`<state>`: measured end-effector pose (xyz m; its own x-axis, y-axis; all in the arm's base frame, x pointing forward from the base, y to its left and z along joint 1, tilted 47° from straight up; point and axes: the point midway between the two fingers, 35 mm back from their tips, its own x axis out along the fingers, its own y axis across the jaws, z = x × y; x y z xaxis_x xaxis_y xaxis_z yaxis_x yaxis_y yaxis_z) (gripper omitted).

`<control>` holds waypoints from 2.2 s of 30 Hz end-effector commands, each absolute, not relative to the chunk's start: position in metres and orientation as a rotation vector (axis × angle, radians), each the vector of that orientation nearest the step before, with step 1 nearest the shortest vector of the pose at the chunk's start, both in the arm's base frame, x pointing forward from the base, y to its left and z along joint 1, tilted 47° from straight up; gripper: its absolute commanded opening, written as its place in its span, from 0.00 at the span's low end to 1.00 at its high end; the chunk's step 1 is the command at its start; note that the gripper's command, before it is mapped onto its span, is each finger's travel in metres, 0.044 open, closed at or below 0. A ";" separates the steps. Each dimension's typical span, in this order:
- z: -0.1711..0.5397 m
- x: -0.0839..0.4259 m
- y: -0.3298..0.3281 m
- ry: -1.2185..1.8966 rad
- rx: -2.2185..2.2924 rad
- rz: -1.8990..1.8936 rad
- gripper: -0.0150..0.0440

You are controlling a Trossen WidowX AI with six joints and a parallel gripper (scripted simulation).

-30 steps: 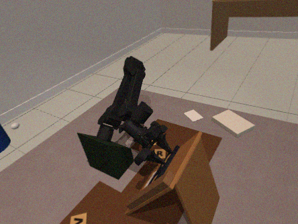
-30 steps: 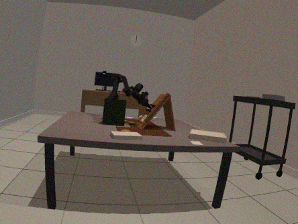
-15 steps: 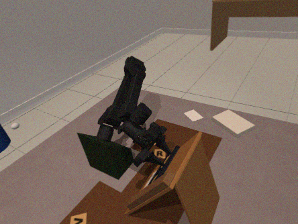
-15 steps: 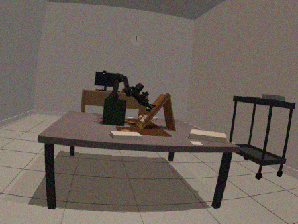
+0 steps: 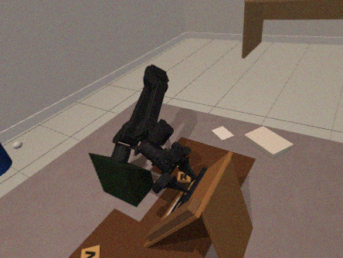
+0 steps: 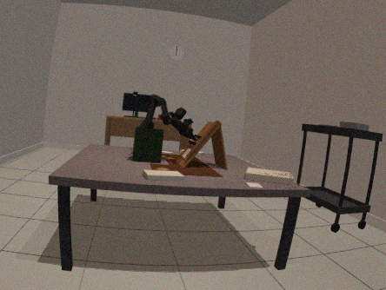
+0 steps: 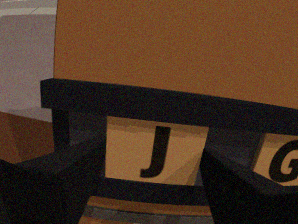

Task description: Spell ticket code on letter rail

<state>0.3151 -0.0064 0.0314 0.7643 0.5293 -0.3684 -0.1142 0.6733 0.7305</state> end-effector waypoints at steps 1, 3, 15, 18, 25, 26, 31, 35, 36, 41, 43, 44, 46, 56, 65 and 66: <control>0.031 0.316 -0.008 0.601 0.747 0.392 0.25; 0.030 0.316 -0.009 0.601 0.747 0.392 0.25; 0.026 0.317 -0.013 0.600 0.746 0.392 0.25; 0.025 0.317 -0.014 0.600 0.746 0.392 0.25; 0.023 0.318 -0.016 0.600 0.746 0.392 0.25; 0.022 0.318 -0.016 0.600 0.746 0.392 0.25; 0.021 0.318 -0.018 0.600 0.746 0.392 0.25; 0.019 0.318 -0.019 0.600 0.746 0.392 0.25; 0.019 0.318 -0.020 0.600 0.746 0.392 0.25; 0.017 0.319 -0.022 0.600 0.746 0.392 0.25; 0.016 0.319 -0.022 0.600 0.746 0.392 0.25; 0.016 0.319 -0.023 0.600 0.745 0.392 0.25; 0.015 0.319 -0.023 0.600 0.745 0.392 0.25; 0.012 0.320 -0.027 0.600 0.745 0.392 0.25; 0.011 0.319 -0.026 0.606 0.751 0.387 0.52; 0.011 0.319 -0.026 0.606 0.751 0.387 0.57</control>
<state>0.3188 -0.0261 0.0109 0.7640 0.5291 -0.3693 -0.1141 0.6742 0.7297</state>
